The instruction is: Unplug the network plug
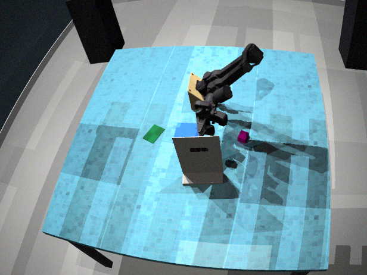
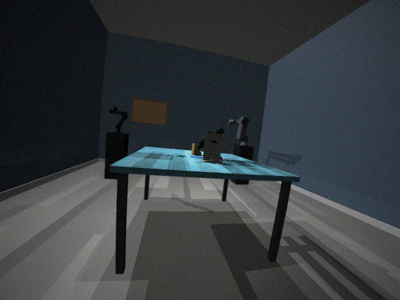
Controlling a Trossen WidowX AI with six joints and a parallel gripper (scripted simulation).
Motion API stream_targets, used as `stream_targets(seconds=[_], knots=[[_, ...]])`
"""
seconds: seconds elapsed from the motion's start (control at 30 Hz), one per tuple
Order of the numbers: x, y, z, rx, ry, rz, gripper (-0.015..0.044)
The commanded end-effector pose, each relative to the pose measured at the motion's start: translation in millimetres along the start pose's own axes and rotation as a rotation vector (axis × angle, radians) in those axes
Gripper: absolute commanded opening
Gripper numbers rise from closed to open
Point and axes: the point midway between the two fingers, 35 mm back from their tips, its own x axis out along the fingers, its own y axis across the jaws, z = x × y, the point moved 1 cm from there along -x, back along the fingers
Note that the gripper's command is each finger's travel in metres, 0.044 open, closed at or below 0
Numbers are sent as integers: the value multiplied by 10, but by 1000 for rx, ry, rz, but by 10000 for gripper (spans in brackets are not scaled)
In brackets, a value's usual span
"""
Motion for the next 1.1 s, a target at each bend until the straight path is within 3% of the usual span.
stream_targets(seconds=[0.0,0.97,1.07], knots=[[67,4,6,-4,5,2,156],[474,9,116,-4,3,0,156],[474,9,116,-4,3,0,77]])
